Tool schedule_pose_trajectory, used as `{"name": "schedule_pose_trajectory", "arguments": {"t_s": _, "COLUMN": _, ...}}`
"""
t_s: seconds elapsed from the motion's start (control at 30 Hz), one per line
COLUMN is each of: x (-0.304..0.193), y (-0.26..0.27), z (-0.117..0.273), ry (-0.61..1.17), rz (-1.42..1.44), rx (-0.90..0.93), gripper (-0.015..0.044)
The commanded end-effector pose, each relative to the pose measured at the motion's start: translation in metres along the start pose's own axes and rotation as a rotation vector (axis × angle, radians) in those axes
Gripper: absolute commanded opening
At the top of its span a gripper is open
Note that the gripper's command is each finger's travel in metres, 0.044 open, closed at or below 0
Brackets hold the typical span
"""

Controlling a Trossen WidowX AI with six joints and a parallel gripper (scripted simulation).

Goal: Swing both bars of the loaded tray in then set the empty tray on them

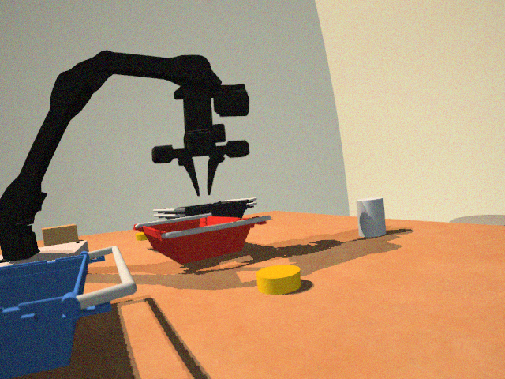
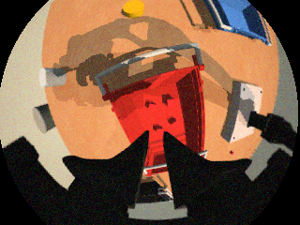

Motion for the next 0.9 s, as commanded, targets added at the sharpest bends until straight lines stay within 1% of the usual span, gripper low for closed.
{"name": "schedule_pose_trajectory", "arguments": {"t_s": 0.0, "x": 0.07, "y": 0.003, "z": -0.008, "ry": -0.009, "rz": -0.799, "rx": 0.027, "gripper": 0.0084}}
{"name": "schedule_pose_trajectory", "arguments": {"t_s": 0.2, "x": 0.104, "y": -0.002, "z": -0.014, "ry": -0.008, "rz": -1.194, "rx": 0.033, "gripper": 0.0084}}
{"name": "schedule_pose_trajectory", "arguments": {"t_s": 0.67, "x": 0.105, "y": -0.002, "z": -0.014, "ry": -0.008, "rz": -1.206, "rx": 0.033, "gripper": 0.0084}}
{"name": "schedule_pose_trajectory", "arguments": {"t_s": 0.87, "x": 0.106, "y": -0.001, "z": -0.028, "ry": -0.008, "rz": -1.206, "rx": 0.033, "gripper": 0.0084}}
Point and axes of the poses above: the point midway between the two fingers, 35 mm back from their tips, its own z axis back along the fingers, its own y axis across the jaws, x = y × z, the point moved 2 cm from there along z, back along the fingers, and after that the axes turned 12 degrees about z, right-handed, at the moved point
